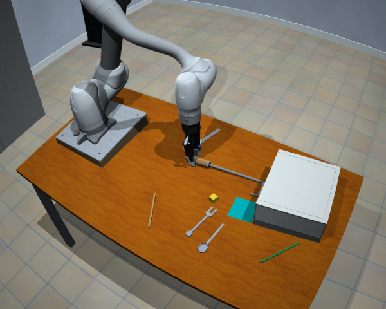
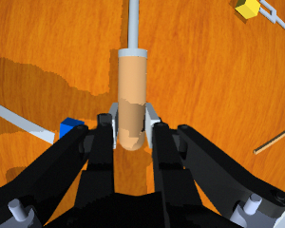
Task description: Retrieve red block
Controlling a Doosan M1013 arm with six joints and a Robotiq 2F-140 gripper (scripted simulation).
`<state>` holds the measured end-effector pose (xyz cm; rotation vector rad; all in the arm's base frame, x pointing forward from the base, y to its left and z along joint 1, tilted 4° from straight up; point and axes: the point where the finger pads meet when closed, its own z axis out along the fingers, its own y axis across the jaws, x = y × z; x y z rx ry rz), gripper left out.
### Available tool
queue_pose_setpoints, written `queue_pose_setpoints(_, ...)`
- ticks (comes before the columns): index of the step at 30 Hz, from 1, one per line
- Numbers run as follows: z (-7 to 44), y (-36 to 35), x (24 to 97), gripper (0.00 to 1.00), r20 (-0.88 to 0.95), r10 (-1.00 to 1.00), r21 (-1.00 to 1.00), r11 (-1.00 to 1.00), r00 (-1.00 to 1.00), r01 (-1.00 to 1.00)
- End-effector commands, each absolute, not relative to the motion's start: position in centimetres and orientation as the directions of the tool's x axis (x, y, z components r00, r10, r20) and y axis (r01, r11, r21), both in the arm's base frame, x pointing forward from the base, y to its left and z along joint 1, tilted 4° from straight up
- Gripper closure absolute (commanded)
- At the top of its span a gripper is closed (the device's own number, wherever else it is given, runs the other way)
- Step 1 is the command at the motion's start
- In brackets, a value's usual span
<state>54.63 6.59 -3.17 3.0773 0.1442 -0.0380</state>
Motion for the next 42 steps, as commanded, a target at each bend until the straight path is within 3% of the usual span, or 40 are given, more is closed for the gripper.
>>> queue_pose_setpoints(1, -3.16, 6.60, 54.63, 1.00, -0.027, 0.093, 0.059, -0.994, 0.995, 0.094)
queue_pose_setpoints(42, -3.18, 6.67, 55.42, 1.00, -0.027, 0.093, 0.059, -0.994, 0.995, 0.094)
